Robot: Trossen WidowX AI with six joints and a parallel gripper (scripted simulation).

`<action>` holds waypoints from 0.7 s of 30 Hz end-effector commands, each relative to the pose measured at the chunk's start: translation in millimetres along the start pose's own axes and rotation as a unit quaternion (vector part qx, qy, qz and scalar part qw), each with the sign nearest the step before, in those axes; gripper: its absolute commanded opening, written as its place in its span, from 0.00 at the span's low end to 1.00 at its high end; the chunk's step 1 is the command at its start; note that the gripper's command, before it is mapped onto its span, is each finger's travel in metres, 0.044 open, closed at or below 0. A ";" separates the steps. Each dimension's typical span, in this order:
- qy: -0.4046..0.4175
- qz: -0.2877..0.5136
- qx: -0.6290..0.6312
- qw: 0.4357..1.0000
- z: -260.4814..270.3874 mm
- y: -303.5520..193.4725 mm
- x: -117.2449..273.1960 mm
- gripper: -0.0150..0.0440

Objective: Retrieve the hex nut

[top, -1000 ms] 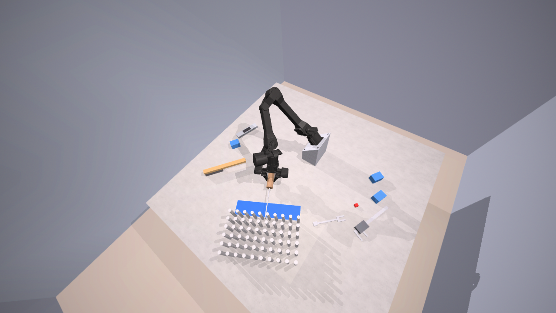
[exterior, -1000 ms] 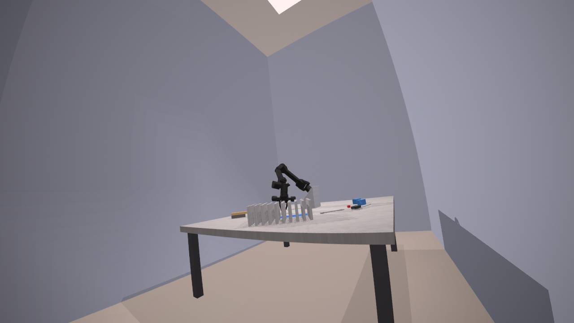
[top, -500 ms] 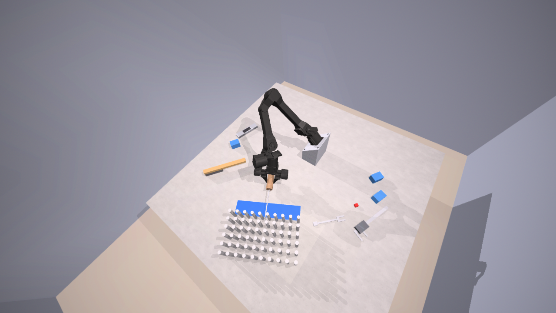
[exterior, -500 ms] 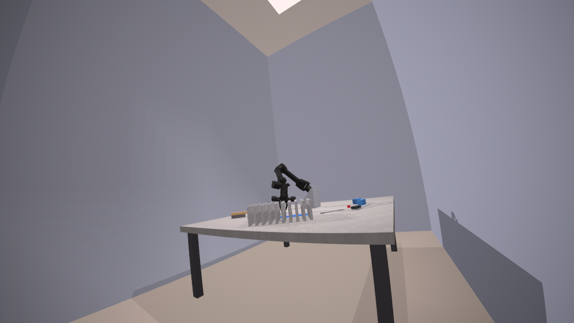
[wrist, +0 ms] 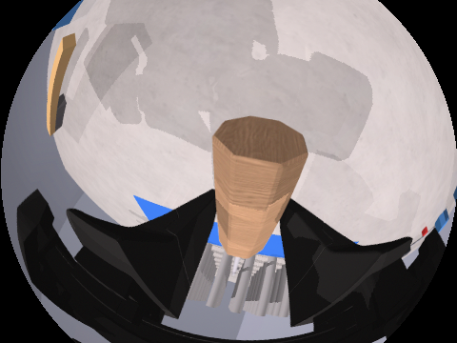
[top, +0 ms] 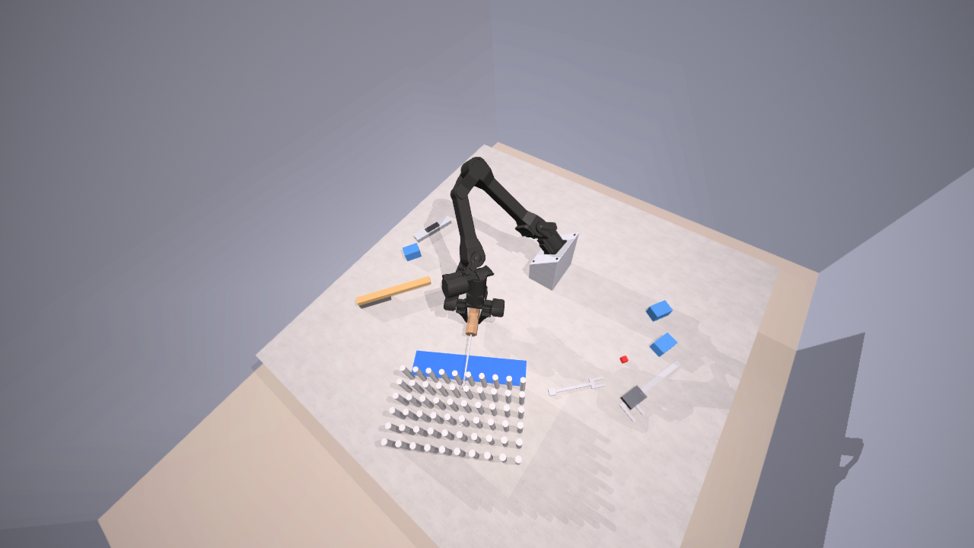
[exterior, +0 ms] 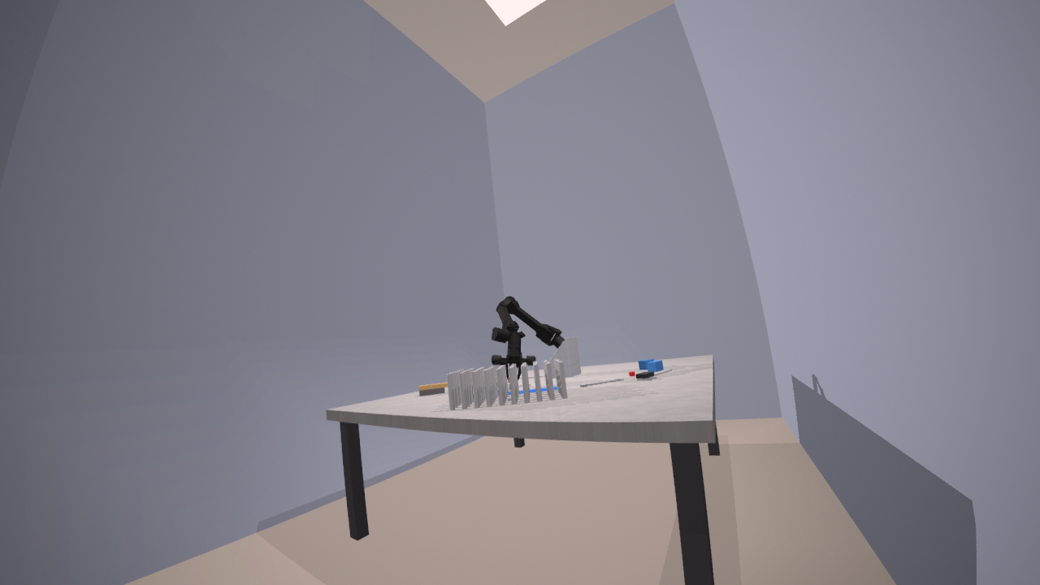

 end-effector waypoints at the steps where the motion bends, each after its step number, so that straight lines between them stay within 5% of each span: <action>1: 0.001 0.000 -0.001 1.000 -0.7 -3.9 -1.6 0.25; 21: 0.000 0.000 -0.001 1.000 -2.3 -15.9 -6.0 0.25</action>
Point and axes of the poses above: the point midway between the two fingers, 35 mm back from their tips, its own x axis back along the fingers, its own z axis across the jaws, y = z × x, the point moved 5 cm from there along x, back along the fingers, and after that the axes turned 8 degrees about -x, right-handed, at the moved point
